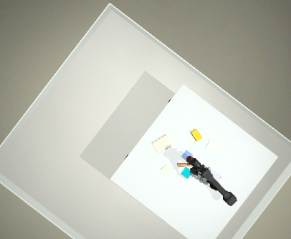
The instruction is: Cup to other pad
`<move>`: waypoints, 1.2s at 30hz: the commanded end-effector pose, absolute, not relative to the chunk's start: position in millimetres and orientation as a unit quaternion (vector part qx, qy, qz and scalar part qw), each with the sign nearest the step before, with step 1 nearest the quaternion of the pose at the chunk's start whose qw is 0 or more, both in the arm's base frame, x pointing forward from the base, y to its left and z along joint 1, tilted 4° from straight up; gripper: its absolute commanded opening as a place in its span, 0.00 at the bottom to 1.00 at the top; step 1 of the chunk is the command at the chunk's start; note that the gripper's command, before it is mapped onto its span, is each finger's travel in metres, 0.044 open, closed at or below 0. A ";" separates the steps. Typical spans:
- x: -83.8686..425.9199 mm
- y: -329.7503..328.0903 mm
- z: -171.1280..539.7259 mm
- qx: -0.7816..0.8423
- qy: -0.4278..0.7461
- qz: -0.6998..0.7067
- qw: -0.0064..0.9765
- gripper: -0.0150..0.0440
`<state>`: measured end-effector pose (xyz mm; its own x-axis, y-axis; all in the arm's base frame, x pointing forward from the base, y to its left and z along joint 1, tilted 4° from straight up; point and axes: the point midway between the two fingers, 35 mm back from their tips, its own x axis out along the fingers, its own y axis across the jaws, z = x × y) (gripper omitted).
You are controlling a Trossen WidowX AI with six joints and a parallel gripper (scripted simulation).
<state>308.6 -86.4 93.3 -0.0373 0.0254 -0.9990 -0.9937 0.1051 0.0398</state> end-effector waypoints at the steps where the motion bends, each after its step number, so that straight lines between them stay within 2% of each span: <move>1: 308.6 -86.4 93.3 -0.457 0.529 0.488 0.522 0.25; 18: 307.5 -84.3 93.5 -0.457 0.529 0.488 0.522 0.25; 36: 287.1 -45.4 95.6 -0.457 0.530 0.487 0.523 0.25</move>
